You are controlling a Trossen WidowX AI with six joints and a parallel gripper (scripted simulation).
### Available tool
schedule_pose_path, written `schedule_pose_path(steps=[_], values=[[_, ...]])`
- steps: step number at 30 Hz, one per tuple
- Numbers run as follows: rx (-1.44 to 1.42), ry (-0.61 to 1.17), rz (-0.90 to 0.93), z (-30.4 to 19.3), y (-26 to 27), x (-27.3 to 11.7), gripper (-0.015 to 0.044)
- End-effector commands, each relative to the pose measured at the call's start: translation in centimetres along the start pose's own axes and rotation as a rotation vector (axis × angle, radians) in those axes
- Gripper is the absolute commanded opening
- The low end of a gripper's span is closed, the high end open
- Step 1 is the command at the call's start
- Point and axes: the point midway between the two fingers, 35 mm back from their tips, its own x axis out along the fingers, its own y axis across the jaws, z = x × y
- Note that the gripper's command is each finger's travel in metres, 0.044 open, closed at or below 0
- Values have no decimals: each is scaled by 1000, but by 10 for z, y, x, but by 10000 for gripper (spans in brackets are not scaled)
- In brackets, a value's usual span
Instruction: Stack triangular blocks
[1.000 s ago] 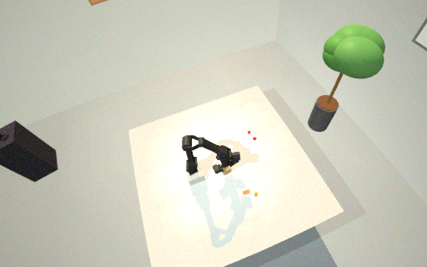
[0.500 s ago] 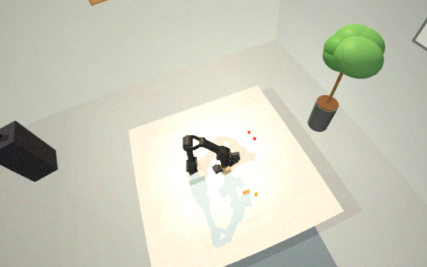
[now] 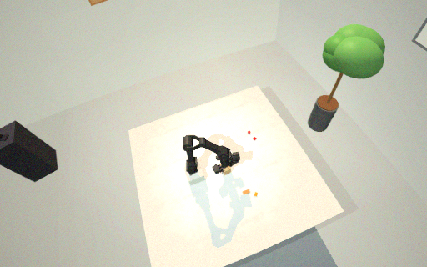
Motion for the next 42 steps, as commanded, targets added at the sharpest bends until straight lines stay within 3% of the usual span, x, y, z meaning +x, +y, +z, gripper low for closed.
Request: schedule_pose_path(steps=[1, 26, 42], values=[[6, 7, 1, -1, 0, 0, 0], [6, 7, 2, 0, 0, 2, 0], [1, 2, 1, 0, 0, 2, 420]])
